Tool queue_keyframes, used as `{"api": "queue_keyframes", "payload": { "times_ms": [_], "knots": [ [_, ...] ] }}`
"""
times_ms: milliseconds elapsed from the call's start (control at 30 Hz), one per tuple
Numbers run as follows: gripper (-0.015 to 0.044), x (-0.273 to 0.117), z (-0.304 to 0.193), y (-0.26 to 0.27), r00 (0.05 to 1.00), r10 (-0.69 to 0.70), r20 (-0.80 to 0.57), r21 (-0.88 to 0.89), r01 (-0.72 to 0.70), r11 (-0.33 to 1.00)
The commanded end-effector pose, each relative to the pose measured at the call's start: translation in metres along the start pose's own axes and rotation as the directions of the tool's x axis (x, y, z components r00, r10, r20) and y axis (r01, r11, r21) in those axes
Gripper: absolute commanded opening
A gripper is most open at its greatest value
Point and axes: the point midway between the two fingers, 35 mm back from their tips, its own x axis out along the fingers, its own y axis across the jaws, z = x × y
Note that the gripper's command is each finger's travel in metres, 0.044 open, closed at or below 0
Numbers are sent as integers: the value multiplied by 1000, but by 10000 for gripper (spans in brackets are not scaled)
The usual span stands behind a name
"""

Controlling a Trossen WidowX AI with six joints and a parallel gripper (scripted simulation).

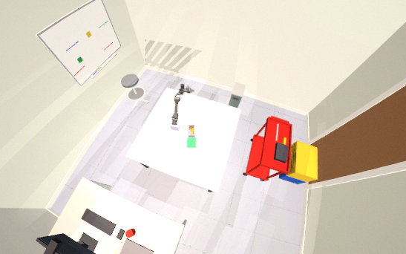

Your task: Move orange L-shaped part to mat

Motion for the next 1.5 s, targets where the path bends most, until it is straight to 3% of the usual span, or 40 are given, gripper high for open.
{"api": "queue_keyframes", "payload": {
  "times_ms": [0,133,267,533,733,933,1100,1300,1467],
  "knots": [
    [374,1,0,0,1000,0,1,-6,0,1000],
    [269,25,-12,4,1000,-5,11,-108,6,994],
    [180,73,-45,6,1000,-3,-15,-317,-2,948],
    [180,164,-163,-26,961,23,-277,-622,-197,758],
    [180,193,-273,-87,817,19,-576,-606,-443,661],
    [180,173,-374,-157,544,60,-837,-368,-641,674],
    [180,124,-438,-205,268,188,-945,-41,-665,745],
    [180,54,-475,-243,34,442,-896,377,-468,799],
    [180,3,-476,-260,14,693,-721,681,-173,712]
  ]
}}
